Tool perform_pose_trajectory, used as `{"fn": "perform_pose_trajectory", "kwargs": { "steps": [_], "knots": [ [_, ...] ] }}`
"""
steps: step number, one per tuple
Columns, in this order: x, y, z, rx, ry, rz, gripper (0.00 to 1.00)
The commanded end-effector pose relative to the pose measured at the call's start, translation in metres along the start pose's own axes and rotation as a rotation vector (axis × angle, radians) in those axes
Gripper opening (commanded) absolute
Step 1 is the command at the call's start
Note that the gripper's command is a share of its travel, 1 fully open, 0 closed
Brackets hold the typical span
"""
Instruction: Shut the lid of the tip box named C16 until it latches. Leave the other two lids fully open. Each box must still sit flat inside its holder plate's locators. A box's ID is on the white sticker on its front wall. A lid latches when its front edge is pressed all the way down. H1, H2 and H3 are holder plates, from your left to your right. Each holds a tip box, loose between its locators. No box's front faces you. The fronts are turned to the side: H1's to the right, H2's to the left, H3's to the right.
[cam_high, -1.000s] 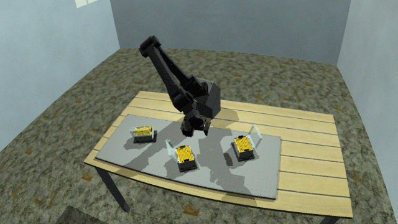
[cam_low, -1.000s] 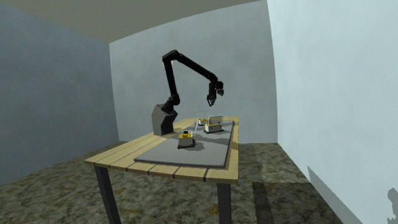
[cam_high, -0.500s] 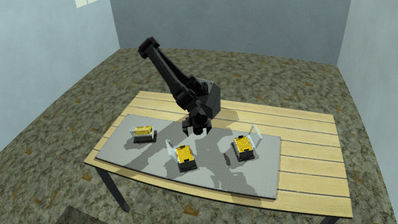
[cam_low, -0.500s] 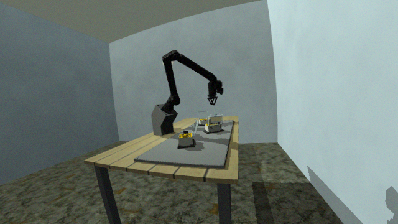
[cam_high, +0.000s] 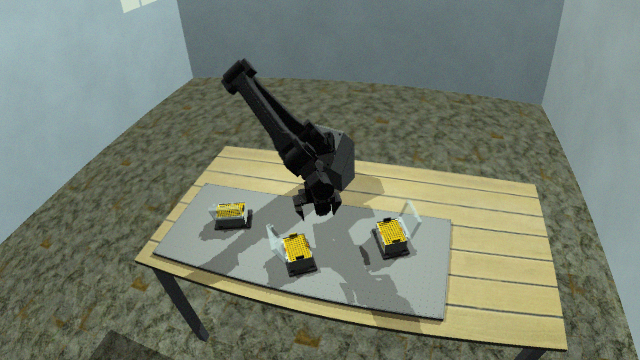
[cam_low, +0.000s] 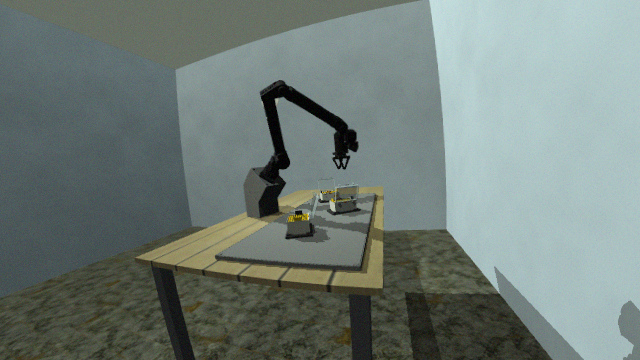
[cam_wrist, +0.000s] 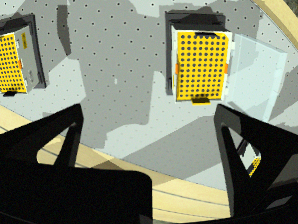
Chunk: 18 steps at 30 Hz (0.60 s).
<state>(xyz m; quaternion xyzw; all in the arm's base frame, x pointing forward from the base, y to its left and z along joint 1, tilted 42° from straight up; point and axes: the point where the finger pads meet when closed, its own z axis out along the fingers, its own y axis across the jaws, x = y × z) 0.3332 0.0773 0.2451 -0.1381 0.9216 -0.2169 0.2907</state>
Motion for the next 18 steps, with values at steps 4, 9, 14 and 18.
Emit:
{"fn": "perform_pose_trajectory", "kwargs": {
  "steps": [4,9,14,18],
  "knots": [
    [0.0016,-0.0029,-0.0022,-0.001,-0.015,-0.003,1.0],
    [0.0016,-0.0029,-0.0022,-0.001,-0.015,-0.003,1.0],
    [0.0018,-0.0026,-0.0023,-0.002,-0.014,-0.001,1.0],
    [0.0018,-0.0026,-0.0023,-0.002,-0.014,-0.001,1.0]
  ]
}}
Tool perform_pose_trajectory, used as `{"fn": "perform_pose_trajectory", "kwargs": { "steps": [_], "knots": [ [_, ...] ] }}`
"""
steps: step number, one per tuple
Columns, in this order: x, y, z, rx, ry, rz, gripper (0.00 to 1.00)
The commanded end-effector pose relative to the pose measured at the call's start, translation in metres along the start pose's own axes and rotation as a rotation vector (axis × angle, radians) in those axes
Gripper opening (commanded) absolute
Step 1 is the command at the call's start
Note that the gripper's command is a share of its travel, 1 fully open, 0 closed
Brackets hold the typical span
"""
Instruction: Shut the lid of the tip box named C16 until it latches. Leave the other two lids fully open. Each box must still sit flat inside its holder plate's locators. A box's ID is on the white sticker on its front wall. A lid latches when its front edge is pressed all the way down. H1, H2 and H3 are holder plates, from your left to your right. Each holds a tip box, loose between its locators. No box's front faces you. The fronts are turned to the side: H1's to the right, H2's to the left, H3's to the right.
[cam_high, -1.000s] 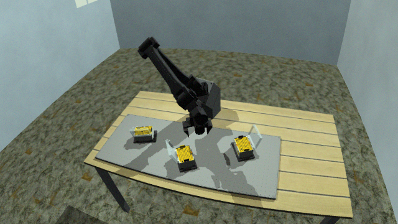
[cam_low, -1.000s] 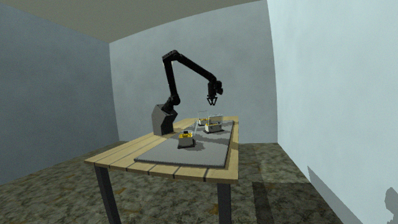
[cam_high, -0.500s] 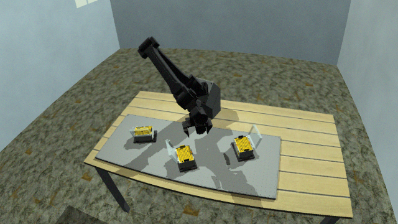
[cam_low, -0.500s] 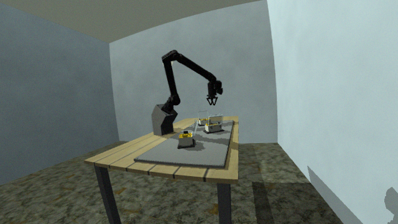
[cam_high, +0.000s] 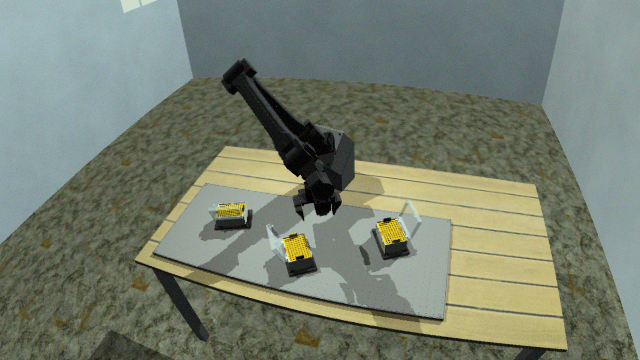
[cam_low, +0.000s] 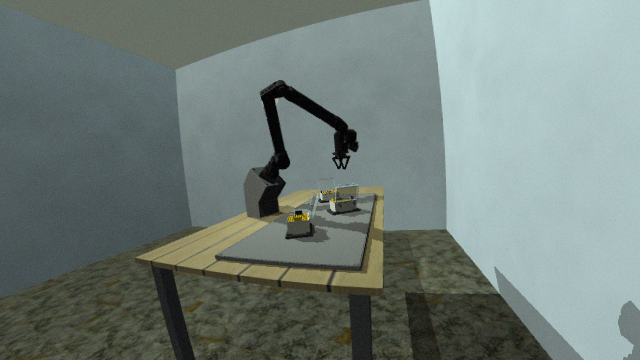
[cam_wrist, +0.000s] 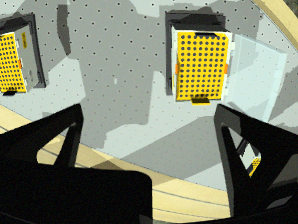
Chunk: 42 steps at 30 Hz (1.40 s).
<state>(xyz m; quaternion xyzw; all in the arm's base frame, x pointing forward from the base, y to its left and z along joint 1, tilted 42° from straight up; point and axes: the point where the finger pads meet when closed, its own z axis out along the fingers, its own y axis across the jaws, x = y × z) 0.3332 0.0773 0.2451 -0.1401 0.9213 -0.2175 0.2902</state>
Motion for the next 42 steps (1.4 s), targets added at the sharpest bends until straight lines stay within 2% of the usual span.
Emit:
{"fn": "perform_pose_trajectory", "kwargs": {
  "steps": [1,5,6,8,10,23,25,40,42],
  "knots": [
    [0.002,-0.003,-0.002,-0.002,-0.014,0.003,1.0],
    [0.002,-0.003,-0.002,-0.002,-0.014,0.003,1.0],
    [0.006,0.007,0.003,0.006,0.024,-0.072,1.0],
    [0.006,0.007,0.003,0.006,0.024,-0.072,1.0],
    [-0.014,0.0,-0.009,0.02,0.002,-0.107,1.0],
    [-0.013,0.002,-0.008,0.132,0.107,-0.514,1.0],
    [-0.013,0.002,-0.008,0.132,0.107,-0.514,1.0],
    [-0.012,0.004,-0.007,0.261,0.228,-0.984,1.0],
    [-0.012,0.004,-0.007,0.261,0.228,-0.984,1.0]
  ]
}}
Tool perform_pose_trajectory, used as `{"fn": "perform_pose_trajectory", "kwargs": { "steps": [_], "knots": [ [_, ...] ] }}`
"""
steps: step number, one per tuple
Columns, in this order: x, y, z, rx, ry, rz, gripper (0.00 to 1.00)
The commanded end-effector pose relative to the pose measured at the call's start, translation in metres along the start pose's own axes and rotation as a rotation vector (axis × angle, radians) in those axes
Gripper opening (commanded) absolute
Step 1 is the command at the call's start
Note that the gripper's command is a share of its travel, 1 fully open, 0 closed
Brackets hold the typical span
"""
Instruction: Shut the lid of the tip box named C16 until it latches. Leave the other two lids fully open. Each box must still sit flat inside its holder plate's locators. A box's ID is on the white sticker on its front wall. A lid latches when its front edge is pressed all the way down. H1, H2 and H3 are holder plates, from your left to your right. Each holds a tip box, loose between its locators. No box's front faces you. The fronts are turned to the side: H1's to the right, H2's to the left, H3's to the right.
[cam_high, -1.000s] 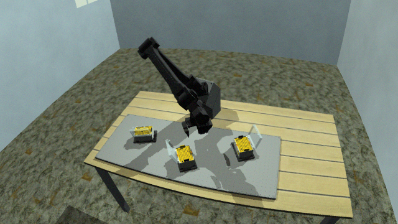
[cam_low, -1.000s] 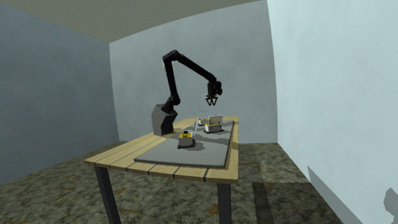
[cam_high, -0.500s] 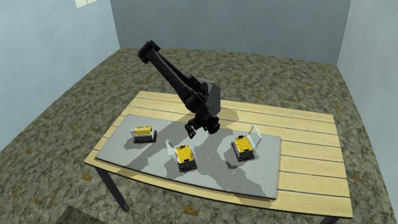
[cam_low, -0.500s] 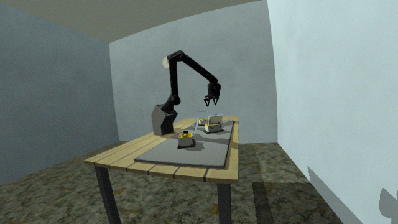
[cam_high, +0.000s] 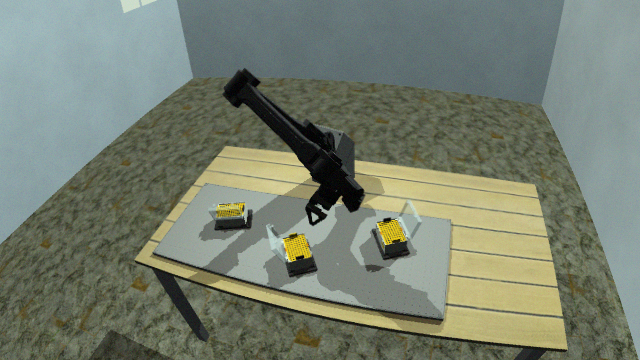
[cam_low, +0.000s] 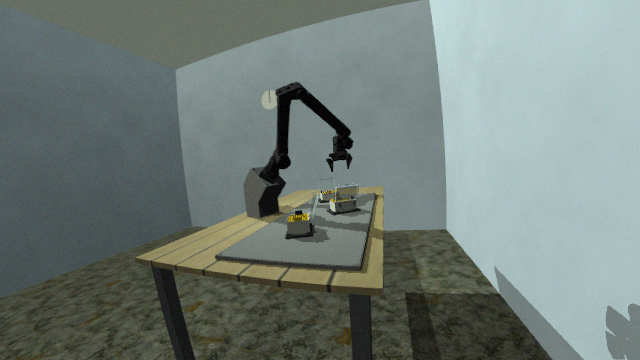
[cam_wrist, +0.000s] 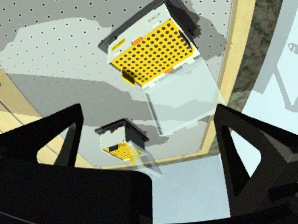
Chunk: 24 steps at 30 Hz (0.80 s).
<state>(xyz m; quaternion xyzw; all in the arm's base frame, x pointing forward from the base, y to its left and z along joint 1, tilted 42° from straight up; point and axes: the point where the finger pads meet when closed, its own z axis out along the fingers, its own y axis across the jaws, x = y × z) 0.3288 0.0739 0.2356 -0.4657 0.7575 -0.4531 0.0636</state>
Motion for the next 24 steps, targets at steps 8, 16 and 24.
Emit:
{"fn": "perform_pose_trajectory", "kwargs": {
  "steps": [8,16,24],
  "knots": [
    [-0.007,-0.004,-0.007,0.085,0.045,-0.329,1.0],
    [-0.003,-0.007,-0.01,0.156,0.089,-0.522,1.0],
    [-0.004,-0.006,-0.009,0.192,0.125,-0.662,1.0]
  ]
}}
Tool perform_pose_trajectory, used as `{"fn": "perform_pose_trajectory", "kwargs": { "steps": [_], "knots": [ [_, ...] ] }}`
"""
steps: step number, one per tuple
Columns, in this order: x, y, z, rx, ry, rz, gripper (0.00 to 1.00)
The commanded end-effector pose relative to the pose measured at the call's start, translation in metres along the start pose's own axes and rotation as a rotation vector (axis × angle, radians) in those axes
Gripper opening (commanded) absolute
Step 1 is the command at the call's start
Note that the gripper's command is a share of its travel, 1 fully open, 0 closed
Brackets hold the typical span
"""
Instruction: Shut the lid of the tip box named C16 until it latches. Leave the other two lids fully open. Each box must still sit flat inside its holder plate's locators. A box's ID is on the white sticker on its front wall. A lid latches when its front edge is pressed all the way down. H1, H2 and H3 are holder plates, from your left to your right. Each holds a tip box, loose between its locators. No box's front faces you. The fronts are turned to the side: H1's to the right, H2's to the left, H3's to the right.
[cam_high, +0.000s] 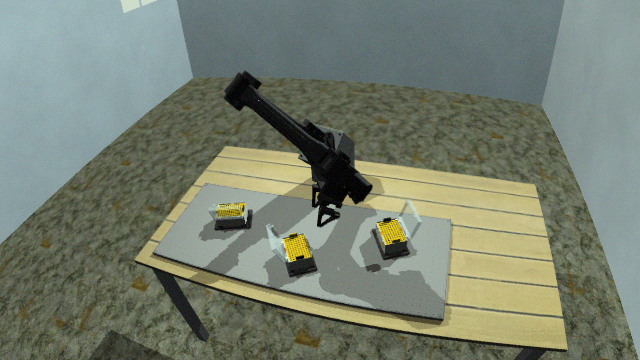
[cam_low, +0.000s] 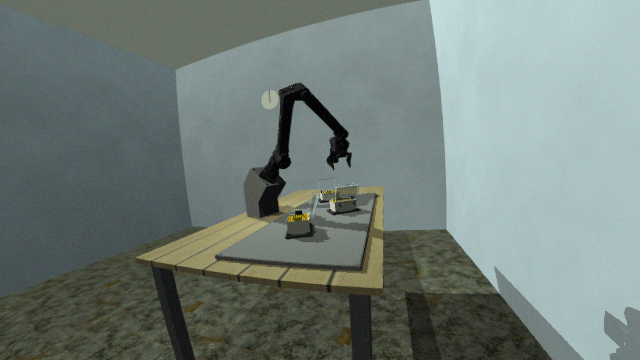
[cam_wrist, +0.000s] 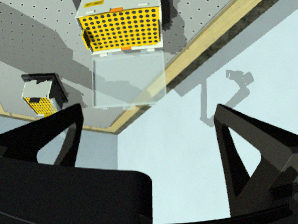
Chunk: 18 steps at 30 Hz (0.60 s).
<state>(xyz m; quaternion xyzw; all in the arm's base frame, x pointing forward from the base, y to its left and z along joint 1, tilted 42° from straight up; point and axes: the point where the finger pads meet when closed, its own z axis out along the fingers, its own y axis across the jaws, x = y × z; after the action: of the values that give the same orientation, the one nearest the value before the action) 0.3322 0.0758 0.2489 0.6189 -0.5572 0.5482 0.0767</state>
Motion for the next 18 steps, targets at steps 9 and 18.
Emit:
{"fn": "perform_pose_trajectory", "kwargs": {
  "steps": [9,18],
  "knots": [
    [-0.006,0.0027,-0.0016,0.02,-0.013,-0.09,1.0],
    [-0.0058,0.003,-0.0015,0.019,-0.013,-0.092,1.0]
  ]
}}
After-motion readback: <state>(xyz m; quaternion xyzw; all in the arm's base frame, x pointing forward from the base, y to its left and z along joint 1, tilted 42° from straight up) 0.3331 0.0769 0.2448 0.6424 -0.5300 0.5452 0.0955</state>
